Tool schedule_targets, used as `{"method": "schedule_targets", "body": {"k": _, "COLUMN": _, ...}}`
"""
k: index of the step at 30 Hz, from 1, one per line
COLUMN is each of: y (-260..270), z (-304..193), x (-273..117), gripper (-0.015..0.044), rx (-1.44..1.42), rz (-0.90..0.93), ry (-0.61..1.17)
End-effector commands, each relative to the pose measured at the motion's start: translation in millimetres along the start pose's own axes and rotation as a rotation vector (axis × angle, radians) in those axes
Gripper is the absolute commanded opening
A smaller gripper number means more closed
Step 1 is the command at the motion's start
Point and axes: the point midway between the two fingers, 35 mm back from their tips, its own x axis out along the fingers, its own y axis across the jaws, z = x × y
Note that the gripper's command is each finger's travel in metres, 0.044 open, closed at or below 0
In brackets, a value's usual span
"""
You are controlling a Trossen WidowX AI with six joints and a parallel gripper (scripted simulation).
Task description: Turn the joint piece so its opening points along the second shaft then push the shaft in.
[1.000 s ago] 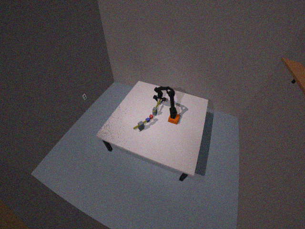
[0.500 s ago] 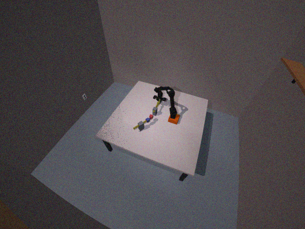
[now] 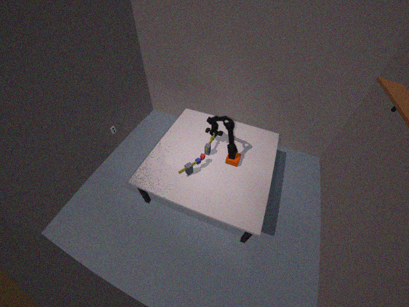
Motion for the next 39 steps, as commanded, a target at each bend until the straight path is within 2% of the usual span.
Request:
{"method": "schedule_targets", "body": {"k": 1, "y": 0, "z": 0, "x": 0, "gripper": 0.006, "rx": 0.0, "rz": 0.0, "ry": 0.0}}
{"method": "schedule_targets", "body": {"k": 8, "y": 0, "z": 0, "x": 0, "gripper": 0.0, "rx": 0.0, "rz": 0.0, "ry": 0.0}}
{"method": "schedule_targets", "body": {"k": 39, "y": 0, "z": -39, "x": 1, "gripper": 0.0, "rx": 0.004, "rz": 0.05, "ry": 0.002}}
